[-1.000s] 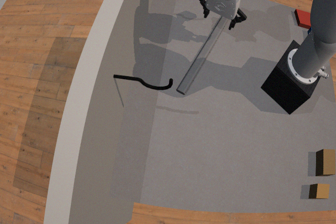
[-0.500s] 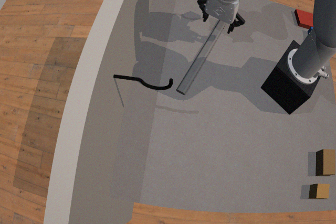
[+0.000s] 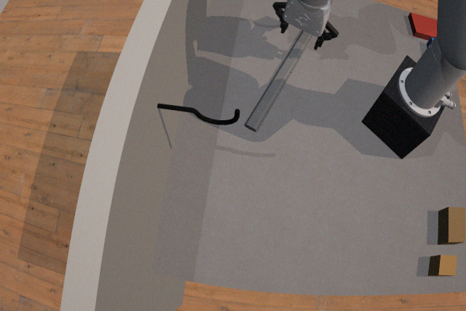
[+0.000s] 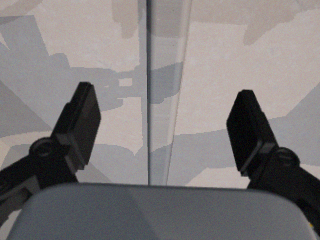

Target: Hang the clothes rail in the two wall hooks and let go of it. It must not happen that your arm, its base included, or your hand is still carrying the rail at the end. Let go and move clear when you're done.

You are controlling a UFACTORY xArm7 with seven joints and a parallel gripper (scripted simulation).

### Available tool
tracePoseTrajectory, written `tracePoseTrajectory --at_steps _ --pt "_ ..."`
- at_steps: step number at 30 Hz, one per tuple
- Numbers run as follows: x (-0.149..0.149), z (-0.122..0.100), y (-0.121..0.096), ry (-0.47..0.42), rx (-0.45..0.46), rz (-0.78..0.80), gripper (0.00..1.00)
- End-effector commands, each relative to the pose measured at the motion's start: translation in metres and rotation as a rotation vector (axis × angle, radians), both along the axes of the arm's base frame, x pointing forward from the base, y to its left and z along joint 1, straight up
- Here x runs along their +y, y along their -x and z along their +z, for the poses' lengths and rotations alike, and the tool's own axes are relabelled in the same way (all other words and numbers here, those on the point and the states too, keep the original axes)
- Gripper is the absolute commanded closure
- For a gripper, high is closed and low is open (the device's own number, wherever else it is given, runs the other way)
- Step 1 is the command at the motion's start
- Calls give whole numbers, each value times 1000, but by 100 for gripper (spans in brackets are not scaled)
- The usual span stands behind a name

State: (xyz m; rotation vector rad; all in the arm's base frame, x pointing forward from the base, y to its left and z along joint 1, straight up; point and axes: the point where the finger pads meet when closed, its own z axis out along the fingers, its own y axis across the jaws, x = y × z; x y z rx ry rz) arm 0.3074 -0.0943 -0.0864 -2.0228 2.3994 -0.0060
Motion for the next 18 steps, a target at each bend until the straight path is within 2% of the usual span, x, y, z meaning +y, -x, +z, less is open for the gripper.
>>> tracePoseTrajectory --at_steps 1,18 --pt "0 0 -1 3 -4 0 0" --pt "0 -6 -1 3 -4 0 0"
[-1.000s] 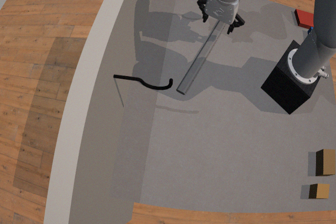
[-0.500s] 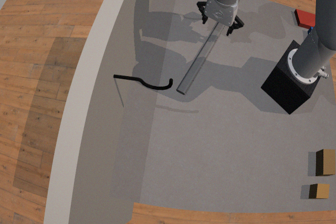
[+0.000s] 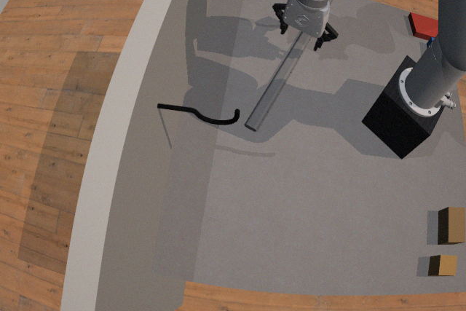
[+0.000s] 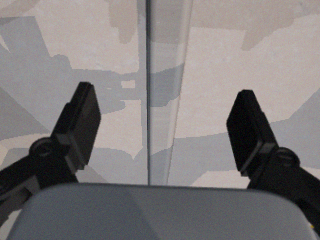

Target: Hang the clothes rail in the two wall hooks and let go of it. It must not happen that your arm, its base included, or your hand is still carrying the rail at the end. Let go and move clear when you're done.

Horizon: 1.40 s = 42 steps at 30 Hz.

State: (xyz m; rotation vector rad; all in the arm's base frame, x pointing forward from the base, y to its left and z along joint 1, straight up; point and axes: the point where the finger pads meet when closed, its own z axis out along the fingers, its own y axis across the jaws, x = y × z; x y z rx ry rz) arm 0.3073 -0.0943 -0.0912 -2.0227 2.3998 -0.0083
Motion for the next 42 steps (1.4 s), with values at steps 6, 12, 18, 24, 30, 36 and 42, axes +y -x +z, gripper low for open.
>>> tracePoseTrajectory --at_steps 6,12,18,24,30,36,42 --pt "0 -6 -1 1 -3 0 0" --pt "0 -10 -1 1 -3 0 0" --pt "0 -12 -1 1 -3 0 0" --pt "0 -16 -1 1 -3 0 0" --pt "0 -20 -1 1 -3 0 0" --pt "0 -23 -1 1 -3 0 0" --pt "0 -27 -1 1 -3 0 0"
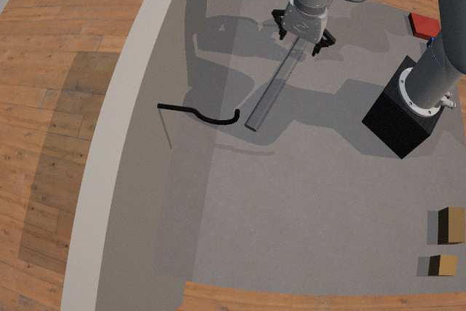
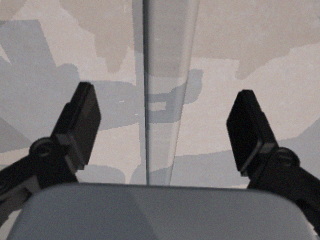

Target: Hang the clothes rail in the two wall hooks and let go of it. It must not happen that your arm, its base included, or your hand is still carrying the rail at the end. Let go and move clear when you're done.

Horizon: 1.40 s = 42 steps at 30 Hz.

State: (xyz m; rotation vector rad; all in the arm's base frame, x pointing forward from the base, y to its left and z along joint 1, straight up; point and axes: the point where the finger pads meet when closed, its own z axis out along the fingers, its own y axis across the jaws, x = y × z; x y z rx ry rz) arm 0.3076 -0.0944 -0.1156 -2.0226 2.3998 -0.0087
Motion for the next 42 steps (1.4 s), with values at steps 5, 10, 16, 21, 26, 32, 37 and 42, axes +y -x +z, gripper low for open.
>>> tracePoseTrajectory --at_steps 5,10,16,21,26,32,37,42 --pt "0 -6 -1 1 -3 0 0" --pt "0 -8 -1 1 -3 0 0" --pt "0 -12 -1 1 -3 0 0" --pt "0 -13 -1 1 -3 0 0" --pt "0 -13 -1 1 -3 0 0" --pt "0 -15 -1 1 -3 0 0" --pt "0 -19 -1 1 -3 0 0" --pt "0 -21 -1 1 -3 0 0"
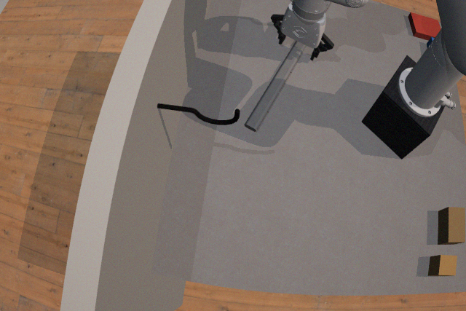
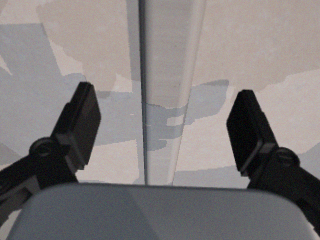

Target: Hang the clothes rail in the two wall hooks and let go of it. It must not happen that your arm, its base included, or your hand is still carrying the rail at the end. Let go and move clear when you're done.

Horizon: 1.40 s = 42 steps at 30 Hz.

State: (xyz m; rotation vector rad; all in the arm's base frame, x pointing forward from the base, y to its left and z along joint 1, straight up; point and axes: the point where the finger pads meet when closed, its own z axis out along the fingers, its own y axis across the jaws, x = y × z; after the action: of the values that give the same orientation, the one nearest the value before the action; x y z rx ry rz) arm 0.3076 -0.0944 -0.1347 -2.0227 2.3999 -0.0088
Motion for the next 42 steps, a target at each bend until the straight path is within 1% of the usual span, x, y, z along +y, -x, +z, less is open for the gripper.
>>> tracePoseTrajectory --at_steps 1,22,23,42 --pt "0 -2 -1 1 -3 0 0" --pt "0 -3 -1 1 -3 0 0" --pt "0 -3 -1 1 -3 0 100" --pt "0 7 -1 1 -3 0 100"
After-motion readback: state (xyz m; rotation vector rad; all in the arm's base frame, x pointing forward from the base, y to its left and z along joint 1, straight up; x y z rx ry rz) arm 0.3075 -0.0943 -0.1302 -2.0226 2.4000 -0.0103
